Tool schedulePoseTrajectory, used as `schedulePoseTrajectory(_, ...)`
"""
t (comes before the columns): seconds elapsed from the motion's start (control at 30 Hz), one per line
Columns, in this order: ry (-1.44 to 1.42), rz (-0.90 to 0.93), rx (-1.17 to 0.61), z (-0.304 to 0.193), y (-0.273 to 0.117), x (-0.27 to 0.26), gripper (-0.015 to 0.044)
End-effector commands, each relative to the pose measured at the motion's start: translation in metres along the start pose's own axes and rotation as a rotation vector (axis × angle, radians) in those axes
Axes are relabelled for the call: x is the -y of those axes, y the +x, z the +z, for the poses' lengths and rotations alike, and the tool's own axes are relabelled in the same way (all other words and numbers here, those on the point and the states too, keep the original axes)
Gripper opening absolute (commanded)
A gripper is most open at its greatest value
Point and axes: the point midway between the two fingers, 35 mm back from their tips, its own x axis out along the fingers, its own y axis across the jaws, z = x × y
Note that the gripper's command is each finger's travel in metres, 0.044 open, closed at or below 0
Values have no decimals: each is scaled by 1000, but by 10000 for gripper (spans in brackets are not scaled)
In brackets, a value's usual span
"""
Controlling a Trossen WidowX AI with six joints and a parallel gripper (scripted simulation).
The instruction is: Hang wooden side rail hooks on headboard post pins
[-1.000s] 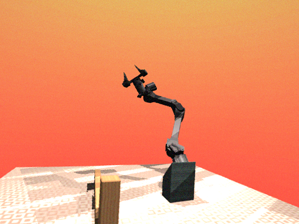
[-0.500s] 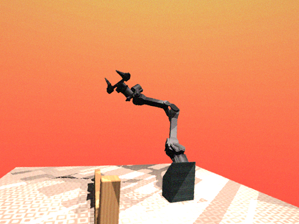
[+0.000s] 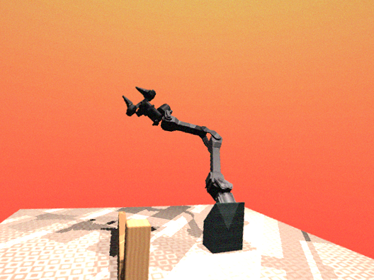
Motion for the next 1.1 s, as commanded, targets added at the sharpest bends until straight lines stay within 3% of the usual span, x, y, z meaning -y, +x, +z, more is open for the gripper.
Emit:
schedulePoseTrajectory(0.0, 100, -76, -9, -14, 6, 37, 440)
schedulePoseTrajectory(0.57, 516, -410, 2, -100, 7, 172, 440)
schedulePoseTrajectory(1.07, 808, -777, 103, -197, -40, 287, 440)
